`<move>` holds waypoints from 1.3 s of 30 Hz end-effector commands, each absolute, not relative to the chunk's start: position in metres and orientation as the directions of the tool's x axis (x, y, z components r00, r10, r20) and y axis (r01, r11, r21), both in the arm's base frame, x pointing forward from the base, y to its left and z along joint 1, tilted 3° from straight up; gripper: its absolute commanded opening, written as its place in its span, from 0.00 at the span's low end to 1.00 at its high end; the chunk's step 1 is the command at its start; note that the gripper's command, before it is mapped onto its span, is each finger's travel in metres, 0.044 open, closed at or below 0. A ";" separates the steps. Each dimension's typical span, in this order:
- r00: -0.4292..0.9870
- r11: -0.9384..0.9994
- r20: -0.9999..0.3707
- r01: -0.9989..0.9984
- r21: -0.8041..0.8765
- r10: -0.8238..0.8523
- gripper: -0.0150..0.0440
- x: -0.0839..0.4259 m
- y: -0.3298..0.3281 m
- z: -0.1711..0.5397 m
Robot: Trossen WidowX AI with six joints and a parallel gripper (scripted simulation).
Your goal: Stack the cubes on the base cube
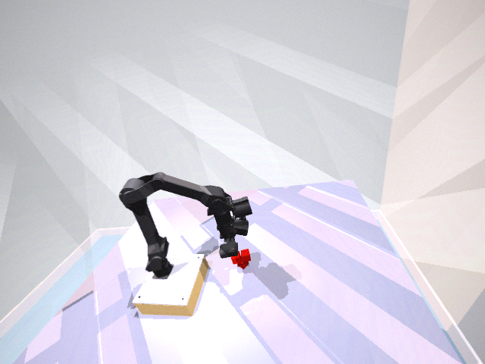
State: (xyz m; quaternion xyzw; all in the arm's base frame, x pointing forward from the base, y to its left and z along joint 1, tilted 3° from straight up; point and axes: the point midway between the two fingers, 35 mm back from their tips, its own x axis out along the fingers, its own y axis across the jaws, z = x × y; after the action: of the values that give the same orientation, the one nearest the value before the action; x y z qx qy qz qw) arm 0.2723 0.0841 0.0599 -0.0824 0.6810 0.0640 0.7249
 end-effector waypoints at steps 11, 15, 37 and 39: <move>0.071 0.979 -0.997 -0.201 -0.031 -0.017 0.60 0.272 0.085 0.082; 0.071 0.979 -0.997 -0.201 -0.031 -0.017 0.60 0.272 0.085 0.087; 0.062 0.977 -0.998 -0.210 -0.031 -0.019 0.93 0.268 0.094 0.097; 0.058 0.974 -0.998 -0.223 -0.032 -0.020 0.93 0.264 0.119 0.096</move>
State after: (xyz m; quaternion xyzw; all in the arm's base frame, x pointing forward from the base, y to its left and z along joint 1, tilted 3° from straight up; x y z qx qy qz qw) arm 0.2683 0.0937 0.0973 -0.0807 0.6814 0.0628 0.7247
